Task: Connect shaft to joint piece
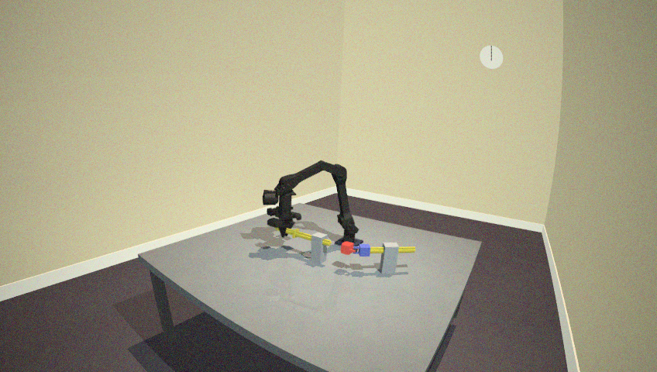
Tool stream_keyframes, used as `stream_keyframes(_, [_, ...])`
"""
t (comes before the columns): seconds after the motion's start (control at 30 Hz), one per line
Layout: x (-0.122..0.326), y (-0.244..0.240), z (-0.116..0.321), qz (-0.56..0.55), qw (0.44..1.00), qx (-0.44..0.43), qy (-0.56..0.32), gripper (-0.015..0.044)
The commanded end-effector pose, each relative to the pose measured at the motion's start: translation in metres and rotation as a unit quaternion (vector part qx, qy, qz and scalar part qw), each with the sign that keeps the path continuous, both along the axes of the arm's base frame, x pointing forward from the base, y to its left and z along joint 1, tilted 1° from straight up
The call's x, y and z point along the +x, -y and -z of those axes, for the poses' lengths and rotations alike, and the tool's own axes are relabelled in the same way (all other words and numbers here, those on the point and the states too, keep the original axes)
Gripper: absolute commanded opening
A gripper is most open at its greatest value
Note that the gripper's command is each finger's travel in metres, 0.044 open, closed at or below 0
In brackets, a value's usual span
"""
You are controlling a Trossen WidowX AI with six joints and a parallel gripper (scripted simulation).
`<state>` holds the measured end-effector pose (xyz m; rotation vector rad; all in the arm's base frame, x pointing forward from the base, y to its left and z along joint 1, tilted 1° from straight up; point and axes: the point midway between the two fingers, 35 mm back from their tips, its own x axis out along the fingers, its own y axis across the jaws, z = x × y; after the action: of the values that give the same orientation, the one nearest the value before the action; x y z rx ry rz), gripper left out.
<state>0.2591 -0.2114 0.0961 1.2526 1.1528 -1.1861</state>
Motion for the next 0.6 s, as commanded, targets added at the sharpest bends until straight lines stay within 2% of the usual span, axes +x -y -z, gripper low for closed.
stream_keyframes(0.0, [0.0,0.0,0.0,0.0,1.0,0.0,0.0,0.0])
stream_keyframes(0.57, [0.001,-0.022,0.001,0.002,1.0,0.002,-0.01,0.0])
